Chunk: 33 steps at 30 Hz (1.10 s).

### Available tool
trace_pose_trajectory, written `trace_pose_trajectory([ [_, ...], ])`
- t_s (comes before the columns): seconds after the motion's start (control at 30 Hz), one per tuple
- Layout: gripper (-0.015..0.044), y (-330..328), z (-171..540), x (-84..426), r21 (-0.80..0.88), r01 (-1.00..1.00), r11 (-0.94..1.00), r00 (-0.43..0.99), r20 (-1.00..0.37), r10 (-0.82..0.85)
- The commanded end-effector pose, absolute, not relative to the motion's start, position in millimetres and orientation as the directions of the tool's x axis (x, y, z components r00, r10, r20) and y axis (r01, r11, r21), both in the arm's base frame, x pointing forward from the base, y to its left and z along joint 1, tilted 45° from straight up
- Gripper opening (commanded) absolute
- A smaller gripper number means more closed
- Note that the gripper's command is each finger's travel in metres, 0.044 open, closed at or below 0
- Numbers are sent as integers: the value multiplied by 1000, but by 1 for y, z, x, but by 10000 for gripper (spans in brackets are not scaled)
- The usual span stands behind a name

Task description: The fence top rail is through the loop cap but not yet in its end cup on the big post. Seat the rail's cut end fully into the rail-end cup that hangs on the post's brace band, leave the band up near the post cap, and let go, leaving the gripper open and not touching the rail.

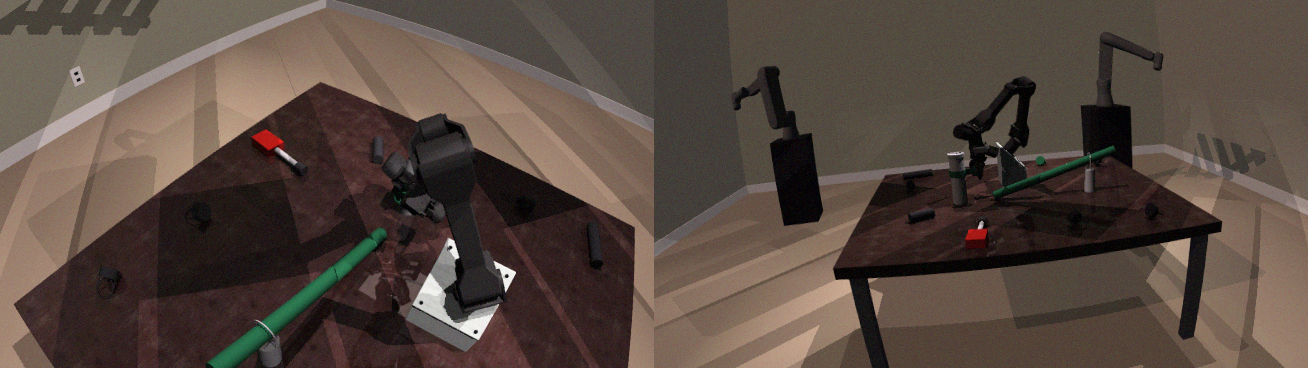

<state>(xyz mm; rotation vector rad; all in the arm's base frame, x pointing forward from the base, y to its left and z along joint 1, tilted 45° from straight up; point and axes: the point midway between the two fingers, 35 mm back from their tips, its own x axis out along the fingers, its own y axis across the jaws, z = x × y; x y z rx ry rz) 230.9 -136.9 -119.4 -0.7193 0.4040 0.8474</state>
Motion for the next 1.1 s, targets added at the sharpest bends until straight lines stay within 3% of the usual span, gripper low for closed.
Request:
trace_pose_trajectory([
  [0.0, 0, -136, -119, 234, -392, -792, 468, 606, -599, 524],
  [1.07, 0, -138, -119, 242, -334, -782, 527, 600, -632, 490],
])
